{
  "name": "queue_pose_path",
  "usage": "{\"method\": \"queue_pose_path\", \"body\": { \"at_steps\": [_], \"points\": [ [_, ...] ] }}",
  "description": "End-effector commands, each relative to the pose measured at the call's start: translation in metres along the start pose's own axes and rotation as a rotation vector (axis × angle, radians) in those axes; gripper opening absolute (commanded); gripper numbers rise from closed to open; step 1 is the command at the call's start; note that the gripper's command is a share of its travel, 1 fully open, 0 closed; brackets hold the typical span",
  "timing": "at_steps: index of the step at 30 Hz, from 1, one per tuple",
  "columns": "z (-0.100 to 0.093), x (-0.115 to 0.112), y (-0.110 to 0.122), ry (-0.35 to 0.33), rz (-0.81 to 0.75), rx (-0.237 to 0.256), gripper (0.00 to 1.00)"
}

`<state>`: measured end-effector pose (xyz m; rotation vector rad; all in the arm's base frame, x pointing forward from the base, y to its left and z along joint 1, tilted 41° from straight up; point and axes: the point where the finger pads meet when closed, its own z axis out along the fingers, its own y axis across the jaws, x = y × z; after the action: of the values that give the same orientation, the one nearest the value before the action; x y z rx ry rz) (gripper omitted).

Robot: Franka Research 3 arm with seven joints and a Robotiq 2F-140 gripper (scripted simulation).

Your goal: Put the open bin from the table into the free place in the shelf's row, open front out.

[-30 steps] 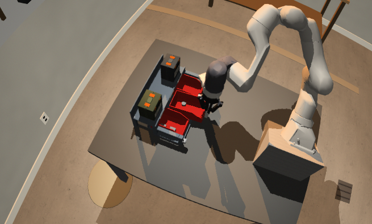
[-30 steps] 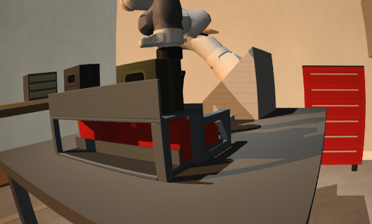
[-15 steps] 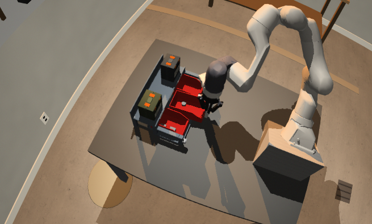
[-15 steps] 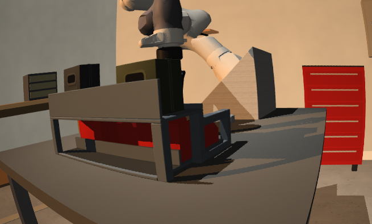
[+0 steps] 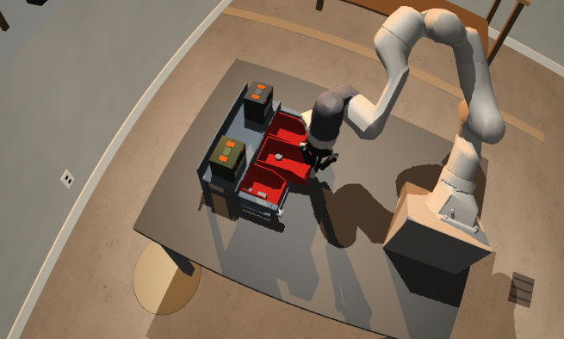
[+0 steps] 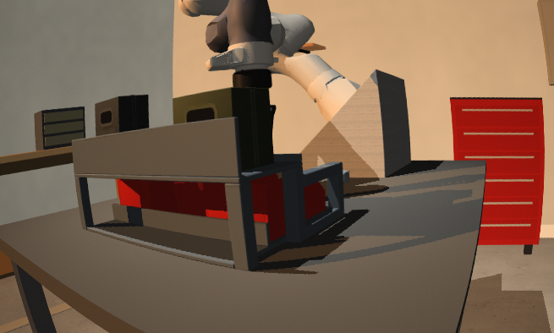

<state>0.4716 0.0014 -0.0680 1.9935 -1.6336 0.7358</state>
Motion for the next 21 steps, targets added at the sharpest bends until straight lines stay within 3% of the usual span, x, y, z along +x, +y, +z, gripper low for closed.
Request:
{"method": "queue_pose_path", "body": {
  "at_steps": [1, 21],
  "points": [
    [0.0003, 0.0005, -0.001, 0.001, -0.005, -0.002, 0.0],
    [0.0003, 0.0005, -0.0061, 0.001, -0.005, -0.002, 0.0]
  ]
}}
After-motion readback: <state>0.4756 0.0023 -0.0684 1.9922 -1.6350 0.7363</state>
